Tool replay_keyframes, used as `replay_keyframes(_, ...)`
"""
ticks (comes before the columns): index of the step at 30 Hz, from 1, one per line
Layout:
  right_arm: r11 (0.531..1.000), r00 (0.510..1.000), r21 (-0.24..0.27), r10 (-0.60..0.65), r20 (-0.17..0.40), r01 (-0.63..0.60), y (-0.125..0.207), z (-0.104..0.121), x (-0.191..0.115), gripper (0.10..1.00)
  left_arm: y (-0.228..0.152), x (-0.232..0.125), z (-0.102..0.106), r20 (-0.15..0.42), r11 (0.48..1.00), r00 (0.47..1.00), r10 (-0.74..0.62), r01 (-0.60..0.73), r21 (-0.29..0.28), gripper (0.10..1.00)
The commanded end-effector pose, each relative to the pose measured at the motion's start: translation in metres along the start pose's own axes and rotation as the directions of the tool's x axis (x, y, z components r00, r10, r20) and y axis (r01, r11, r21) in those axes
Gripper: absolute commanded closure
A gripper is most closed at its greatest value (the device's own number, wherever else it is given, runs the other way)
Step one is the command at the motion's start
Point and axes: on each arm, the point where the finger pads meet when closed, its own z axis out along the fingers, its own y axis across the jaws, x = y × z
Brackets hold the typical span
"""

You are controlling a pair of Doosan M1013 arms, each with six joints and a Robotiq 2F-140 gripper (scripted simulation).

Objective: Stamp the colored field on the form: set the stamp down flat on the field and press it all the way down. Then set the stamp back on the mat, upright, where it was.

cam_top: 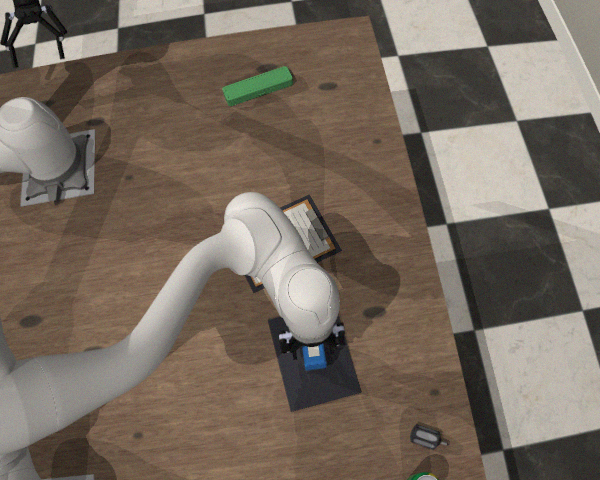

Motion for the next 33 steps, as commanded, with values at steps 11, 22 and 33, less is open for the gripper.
replay_keyframes(11, 1.000, 1.000, -0.003, -0.007, -0.001, 0.007, 0.002, -0.023, 0.000, 0.526, 0.002, 0.001, -0.004, -0.002, 1.000, 1.000, 0.005, -0.005, -0.009, 0.098)
replay_keyframes(22, 1.000, 1.000, -0.003, -0.007, -0.001, 0.007, 0.001, -0.086, -0.001, 0.526, 0.002, 0.001, -0.004, -0.002, 1.000, 1.000, 0.005, -0.005, -0.009, 0.098)
replay_keyframes(33, 1.000, 1.000, -0.001, -0.007, 0.000, 0.007, 0.001, -0.091, -0.001, 0.526, 0.002, 0.001, -0.004, -0.002, 1.000, 1.000, 0.005, -0.005, -0.009, 0.098)
